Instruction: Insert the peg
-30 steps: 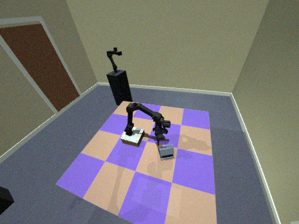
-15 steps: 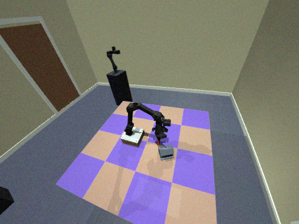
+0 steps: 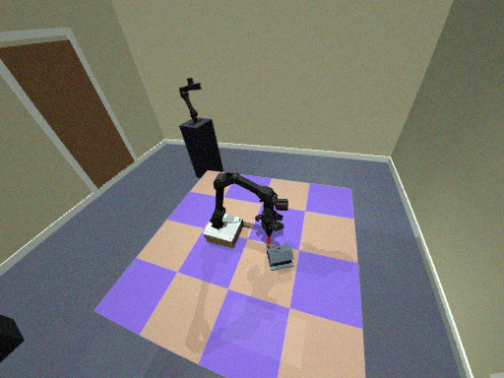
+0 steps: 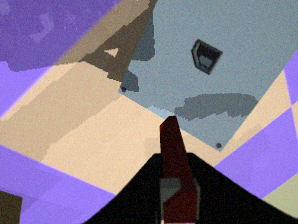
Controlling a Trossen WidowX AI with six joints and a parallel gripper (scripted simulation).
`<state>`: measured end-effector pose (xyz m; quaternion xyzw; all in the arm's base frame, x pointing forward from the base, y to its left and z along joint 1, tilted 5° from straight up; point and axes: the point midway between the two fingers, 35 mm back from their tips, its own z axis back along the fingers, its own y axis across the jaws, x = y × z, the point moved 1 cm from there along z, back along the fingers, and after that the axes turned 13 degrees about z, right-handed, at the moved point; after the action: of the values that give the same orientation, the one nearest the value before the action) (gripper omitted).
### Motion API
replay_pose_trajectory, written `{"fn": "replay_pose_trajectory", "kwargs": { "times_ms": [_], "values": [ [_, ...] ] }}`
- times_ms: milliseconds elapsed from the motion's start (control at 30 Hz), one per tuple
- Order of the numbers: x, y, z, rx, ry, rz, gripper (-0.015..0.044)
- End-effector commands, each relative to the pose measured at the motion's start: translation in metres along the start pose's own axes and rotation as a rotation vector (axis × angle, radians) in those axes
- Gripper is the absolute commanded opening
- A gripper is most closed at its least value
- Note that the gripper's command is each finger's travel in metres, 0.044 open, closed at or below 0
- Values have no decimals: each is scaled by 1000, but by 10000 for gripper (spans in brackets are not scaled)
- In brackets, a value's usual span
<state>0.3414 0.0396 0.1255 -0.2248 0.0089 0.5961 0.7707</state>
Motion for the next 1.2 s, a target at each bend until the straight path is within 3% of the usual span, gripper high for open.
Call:
{"fn": "replay_pose_trajectory", "kwargs": {
  "times_ms": [0,1167],
  "values": [
    [1,-1,2,-15,9,45,0],
    [21,-1,17,-94,66,469,0]
  ]
}}
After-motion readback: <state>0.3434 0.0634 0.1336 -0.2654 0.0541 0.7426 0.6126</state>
